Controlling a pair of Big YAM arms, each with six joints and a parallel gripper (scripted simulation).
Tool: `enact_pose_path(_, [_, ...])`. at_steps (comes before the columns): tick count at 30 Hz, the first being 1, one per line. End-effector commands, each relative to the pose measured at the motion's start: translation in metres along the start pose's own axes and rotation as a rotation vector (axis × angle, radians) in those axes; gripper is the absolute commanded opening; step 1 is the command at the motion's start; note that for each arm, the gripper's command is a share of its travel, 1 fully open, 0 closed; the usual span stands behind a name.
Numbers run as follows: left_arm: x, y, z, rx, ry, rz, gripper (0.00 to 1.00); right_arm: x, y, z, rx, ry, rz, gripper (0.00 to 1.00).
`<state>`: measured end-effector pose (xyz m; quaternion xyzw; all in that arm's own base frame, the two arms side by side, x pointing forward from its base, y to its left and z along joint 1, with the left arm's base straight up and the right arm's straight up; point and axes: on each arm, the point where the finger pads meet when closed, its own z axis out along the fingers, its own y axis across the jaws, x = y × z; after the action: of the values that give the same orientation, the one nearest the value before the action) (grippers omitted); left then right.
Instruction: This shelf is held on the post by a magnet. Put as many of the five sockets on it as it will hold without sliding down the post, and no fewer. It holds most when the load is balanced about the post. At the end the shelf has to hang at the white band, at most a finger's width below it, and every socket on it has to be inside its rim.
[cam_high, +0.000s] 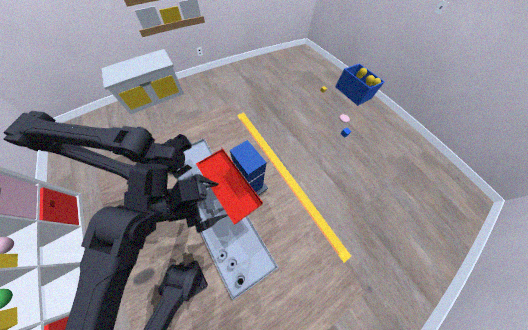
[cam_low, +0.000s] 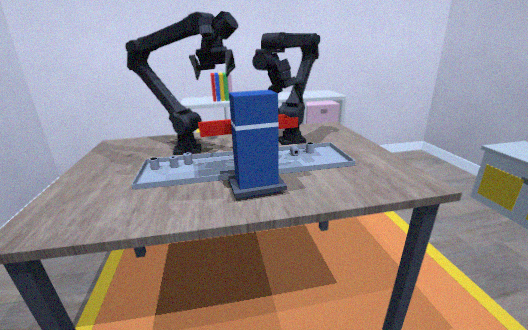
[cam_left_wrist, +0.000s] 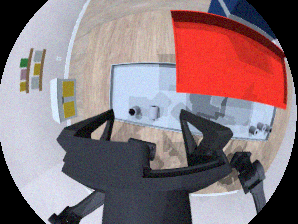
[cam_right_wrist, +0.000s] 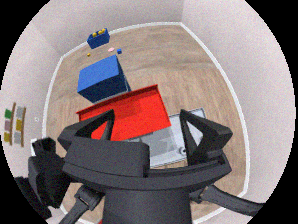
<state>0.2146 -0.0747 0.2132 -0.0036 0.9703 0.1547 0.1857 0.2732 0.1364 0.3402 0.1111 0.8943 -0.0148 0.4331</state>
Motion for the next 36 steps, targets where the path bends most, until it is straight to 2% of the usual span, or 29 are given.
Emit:
enact_pose_path(1, [-0.005, 0.0, -0.005, 0.009, -0.014, -0.01, 1.0, -0.004, 0.001, -0.003, -0.007, -0.009, 0.008, 1.0])
enact_pose_path(18, [-0.005, 0.0, -0.005, 0.009, -0.014, -0.01, 1.0, -0.004, 0.001, -0.003, -0.007, -0.009, 0.008, 1.0])
enact_pose_path(20, [-0.005, -0.003, -0.005, 0.016, -0.021, 0.006, 1.0, 0.004, -0.01, 0.002, 0.022, 0.009, -0.043, 0.77])
enact_pose_path(22, [-0.002, -0.006, -0.002, 0.028, -0.026, 0.024, 1.0, 0.017, -0.024, 0.009, 0.057, 0.05, -0.136, 0.56])
enact_pose_path(25, [-0.005, -0.016, -0.005, 0.069, -0.056, 0.047, 1.0, 0.045, -0.056, 0.02, 0.114, 0.167, -0.296, 0.56])
enact_pose_path(29, [-0.041, -0.034, -0.041, 0.181, -0.169, 0.026, 1.0, 0.08, -0.09, 0.031, 0.14, 0.313, -0.426, 0.56])
enact_pose_path(32, [-0.062, -0.051, -0.059, 0.256, -0.256, 0.081, 1.0, 0.106, -0.111, 0.039, 0.125, 0.412, -0.502, 0.56])
enact_pose_path(34, [-0.062, -0.051, -0.059, 0.256, -0.256, 0.081, 1.0, 0.106, -0.111, 0.039, 0.125, 0.412, -0.502, 0.56])
enact_pose_path(36, [-0.058, -0.067, -0.055, 0.305, -0.285, 0.132, 1.0, 0.12, -0.12, 0.046, 0.098, 0.454, -0.533, 0.56])
